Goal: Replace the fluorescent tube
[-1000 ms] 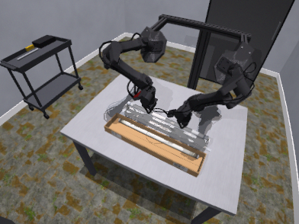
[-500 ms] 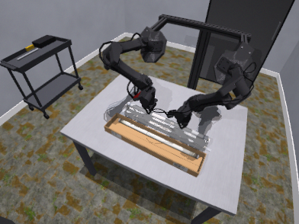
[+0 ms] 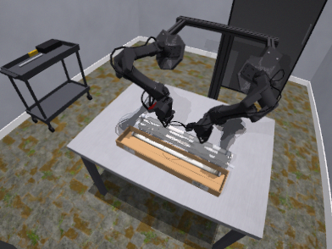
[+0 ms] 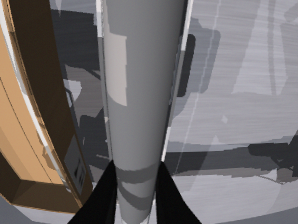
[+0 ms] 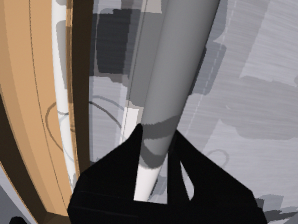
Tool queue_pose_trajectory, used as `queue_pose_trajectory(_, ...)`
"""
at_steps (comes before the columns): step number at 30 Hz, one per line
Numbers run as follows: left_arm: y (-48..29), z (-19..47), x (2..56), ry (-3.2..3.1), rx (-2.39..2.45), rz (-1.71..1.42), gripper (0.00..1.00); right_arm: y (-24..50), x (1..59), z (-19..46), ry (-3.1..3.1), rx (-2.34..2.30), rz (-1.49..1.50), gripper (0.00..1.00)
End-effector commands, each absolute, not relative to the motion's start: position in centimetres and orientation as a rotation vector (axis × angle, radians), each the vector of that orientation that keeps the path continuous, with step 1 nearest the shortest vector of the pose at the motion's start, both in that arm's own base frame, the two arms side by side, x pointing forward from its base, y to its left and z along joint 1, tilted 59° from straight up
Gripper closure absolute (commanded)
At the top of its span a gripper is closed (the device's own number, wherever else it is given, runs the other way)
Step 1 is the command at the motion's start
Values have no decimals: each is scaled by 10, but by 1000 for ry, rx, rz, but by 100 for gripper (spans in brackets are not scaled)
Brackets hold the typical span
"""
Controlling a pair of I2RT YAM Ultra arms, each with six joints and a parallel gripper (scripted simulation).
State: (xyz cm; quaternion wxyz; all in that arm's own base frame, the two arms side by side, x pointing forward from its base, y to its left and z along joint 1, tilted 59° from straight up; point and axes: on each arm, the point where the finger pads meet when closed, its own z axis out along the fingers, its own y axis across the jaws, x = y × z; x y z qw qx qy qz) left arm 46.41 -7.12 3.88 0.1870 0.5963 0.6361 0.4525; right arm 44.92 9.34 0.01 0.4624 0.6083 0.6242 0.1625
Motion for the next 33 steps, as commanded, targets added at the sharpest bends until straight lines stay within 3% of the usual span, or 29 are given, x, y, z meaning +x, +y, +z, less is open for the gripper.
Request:
queue_pose_trajectory(1, -91, 50, 475, 1729, 1653, 1234, 89, 104, 447, -5, 1558, 1487, 425, 89)
queue_pose_trajectory(33, -86, 49, 481, 1730, 1635, 1235, 89, 94, 463, -12, 1545, 1496, 411, 89)
